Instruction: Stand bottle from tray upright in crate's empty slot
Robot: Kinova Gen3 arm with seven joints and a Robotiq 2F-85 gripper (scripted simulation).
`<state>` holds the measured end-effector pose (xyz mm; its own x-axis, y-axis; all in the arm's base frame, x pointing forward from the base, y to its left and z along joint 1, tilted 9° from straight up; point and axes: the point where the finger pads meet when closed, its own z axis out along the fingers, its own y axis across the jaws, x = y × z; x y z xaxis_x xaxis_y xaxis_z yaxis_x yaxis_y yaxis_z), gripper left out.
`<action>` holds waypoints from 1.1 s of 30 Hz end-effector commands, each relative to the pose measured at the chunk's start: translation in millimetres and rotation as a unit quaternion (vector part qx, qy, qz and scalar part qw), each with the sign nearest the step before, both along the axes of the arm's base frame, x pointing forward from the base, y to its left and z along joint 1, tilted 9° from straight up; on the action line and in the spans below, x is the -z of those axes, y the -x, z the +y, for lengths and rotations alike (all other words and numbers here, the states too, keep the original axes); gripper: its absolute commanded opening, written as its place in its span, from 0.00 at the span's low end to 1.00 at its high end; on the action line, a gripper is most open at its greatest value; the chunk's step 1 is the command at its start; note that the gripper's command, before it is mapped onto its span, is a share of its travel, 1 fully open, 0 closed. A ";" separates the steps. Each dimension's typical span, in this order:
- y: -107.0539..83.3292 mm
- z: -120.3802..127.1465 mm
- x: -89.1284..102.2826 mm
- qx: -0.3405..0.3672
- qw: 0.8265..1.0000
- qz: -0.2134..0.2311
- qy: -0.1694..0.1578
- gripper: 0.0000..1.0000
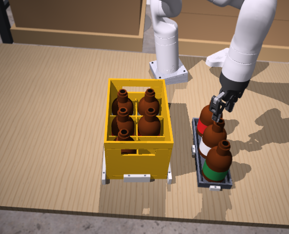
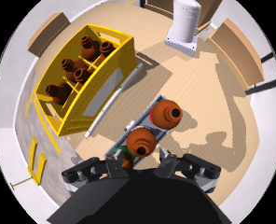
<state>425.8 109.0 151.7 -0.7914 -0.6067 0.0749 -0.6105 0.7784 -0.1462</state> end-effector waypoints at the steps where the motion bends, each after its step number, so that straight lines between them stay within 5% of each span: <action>1: -0.3 0.3 -0.5 0.000 1.000 -0.001 0.000 0.64; 33: -1.1 -3.8 24.7 0.000 1.000 -0.001 0.000 0.64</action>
<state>427.9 104.8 130.0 -0.7928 -0.6053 0.0711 -0.6084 0.7794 -0.1497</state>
